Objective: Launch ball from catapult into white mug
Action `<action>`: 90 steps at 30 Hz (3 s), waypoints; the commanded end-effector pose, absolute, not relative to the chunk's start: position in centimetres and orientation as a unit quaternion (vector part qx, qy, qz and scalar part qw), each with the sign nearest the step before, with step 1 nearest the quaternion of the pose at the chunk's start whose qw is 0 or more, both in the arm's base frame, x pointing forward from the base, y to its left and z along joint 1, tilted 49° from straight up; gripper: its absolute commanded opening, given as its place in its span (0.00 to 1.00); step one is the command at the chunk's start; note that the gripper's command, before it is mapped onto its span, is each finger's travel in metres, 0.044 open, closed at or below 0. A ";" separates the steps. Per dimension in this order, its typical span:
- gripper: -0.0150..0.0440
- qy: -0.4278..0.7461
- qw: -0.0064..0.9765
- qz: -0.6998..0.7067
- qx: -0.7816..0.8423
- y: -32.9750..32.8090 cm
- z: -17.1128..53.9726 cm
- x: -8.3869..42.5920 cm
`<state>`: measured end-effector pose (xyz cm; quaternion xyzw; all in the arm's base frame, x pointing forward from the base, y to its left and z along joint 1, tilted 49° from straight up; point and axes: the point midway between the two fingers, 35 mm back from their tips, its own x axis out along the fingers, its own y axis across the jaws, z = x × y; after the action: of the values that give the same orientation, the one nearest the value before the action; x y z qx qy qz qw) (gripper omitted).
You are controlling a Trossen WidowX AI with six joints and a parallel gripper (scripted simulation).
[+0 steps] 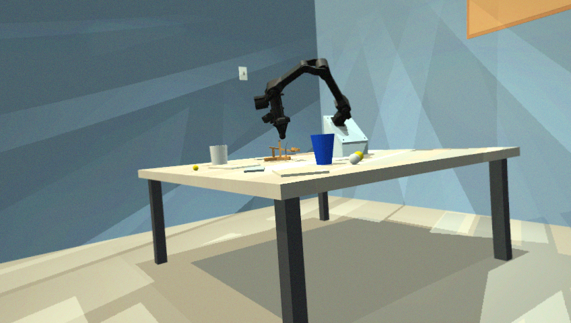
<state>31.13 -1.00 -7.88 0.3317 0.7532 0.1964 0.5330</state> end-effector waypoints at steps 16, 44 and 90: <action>0.25 0.801 0.392 0.176 0.416 -4.1 -13.9 19.5; 0.30 0.801 0.396 0.178 0.414 -2.3 -15.7 19.6; 1.00 0.587 0.659 -0.063 0.467 -23.0 -16.8 40.1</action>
<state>37.35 -21.17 -16.95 0.4576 0.6260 -0.0458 0.6298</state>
